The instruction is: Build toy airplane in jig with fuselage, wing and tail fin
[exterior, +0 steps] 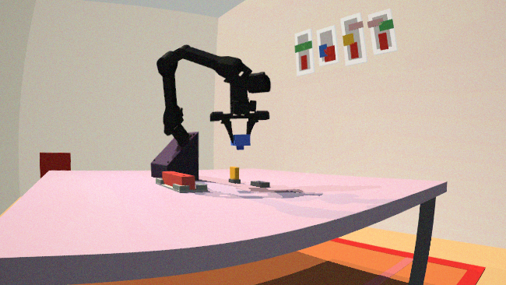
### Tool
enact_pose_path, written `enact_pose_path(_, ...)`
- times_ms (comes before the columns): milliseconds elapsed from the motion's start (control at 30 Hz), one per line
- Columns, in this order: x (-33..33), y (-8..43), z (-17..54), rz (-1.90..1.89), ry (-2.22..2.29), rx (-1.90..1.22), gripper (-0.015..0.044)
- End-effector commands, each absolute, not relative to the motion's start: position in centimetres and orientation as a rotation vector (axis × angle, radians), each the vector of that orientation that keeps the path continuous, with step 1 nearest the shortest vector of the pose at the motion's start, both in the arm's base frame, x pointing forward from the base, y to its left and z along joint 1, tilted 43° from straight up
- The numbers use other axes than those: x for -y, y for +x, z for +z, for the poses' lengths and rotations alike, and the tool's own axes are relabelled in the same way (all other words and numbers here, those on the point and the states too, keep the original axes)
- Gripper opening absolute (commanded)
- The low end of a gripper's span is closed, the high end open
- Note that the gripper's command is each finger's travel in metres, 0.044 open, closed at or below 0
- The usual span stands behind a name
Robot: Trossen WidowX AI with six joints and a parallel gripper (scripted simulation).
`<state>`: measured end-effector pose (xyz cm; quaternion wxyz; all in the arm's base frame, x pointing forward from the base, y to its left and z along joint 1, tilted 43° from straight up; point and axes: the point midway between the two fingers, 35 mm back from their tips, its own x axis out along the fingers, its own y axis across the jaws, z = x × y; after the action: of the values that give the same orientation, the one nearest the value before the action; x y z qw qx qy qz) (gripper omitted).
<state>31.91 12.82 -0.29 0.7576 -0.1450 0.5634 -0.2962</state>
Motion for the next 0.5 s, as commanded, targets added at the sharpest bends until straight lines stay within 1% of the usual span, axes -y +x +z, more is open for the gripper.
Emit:
enact_pose_path(0,-11.7,31.9,0.3,-0.681,-0.272,-1.206,0.0000)
enact_pose_path(467,-7.8,31.9,2.8,-0.801,-0.086,-1.122,0.0000)
